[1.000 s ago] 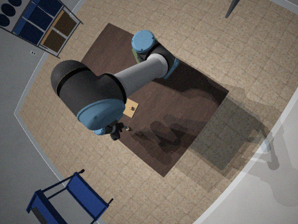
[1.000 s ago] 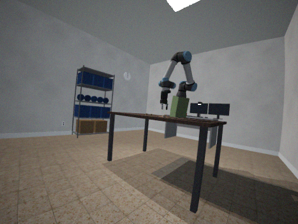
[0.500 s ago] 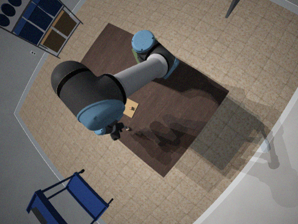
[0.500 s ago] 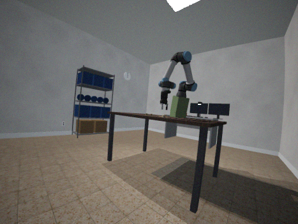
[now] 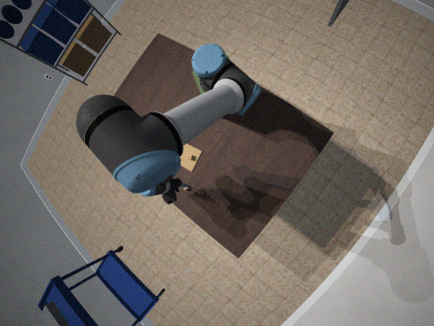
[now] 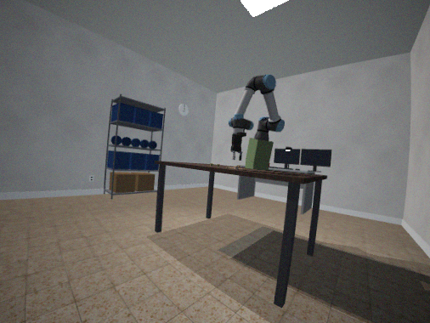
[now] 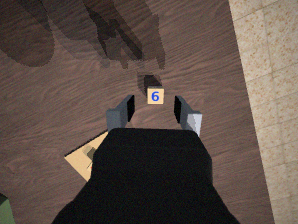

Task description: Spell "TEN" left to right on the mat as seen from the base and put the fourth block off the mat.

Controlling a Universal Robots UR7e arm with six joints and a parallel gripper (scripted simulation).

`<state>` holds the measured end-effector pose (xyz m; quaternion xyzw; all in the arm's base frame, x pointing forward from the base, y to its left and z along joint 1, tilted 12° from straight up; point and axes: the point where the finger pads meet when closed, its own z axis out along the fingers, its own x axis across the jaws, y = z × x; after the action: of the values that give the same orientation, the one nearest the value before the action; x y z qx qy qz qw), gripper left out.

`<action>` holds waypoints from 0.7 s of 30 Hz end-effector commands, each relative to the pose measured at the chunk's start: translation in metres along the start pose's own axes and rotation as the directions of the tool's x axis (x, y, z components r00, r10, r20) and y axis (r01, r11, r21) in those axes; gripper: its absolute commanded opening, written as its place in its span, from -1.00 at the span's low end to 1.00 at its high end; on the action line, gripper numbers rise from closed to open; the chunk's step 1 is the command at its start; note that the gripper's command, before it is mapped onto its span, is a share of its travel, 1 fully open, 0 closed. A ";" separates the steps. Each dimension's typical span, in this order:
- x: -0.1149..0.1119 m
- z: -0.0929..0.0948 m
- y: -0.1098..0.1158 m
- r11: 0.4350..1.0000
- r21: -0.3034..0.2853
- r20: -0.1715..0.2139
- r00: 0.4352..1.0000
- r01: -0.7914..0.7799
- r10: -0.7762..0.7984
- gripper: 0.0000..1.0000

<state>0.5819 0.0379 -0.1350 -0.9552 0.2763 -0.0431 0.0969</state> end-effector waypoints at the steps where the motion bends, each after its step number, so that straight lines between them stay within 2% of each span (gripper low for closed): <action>1: 0.001 0.006 0.000 1.000 0.001 -0.002 1.000 0.000 0.000 1.00; 21: 0.001 0.030 0.000 1.000 0.001 -0.002 1.000 0.000 0.000 1.00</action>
<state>0.5855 0.0422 -0.1608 -0.9552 0.2763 -0.0431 0.0969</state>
